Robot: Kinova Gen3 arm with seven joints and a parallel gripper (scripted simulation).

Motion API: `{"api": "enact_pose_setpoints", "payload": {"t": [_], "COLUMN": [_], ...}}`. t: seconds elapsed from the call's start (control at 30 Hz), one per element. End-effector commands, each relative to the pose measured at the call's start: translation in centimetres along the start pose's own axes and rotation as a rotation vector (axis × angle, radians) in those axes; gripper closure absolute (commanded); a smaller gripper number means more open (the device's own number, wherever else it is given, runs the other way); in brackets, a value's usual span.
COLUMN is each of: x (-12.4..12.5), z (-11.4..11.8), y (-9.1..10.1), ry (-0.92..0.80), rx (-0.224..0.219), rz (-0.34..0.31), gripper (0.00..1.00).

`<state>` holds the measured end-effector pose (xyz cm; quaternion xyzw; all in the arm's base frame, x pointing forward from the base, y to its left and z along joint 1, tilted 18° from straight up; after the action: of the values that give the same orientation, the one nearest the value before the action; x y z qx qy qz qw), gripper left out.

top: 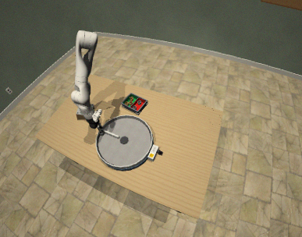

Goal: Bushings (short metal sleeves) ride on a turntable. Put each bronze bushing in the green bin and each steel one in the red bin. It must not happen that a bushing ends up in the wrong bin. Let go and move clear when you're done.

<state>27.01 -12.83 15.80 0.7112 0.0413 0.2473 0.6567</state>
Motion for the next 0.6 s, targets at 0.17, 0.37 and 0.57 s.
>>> {"api": "enact_pose_setpoints", "payload": {"t": [0.17,0.37,0.57], "x": [-1.57,-1.48,-1.60], "z": [0.81,0.79,0.86], "y": [-0.14,-0.10,-0.11], "ry": [0.065,0.069,0.065], "rx": [0.017,0.016,0.016], "rz": [0.018,0.019,0.017], "gripper": [0.60,0.60,0.60]}}
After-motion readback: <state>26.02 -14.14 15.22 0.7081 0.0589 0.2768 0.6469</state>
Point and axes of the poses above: the point where the finger pads meet when closed, its own y axis back along the fingers, its own z axis across the jaws, x = y × z, the point moved 2 cm from there along y, back along the fingers, and after that the axes turned 7 degrees about y, right-handed, at the moved point
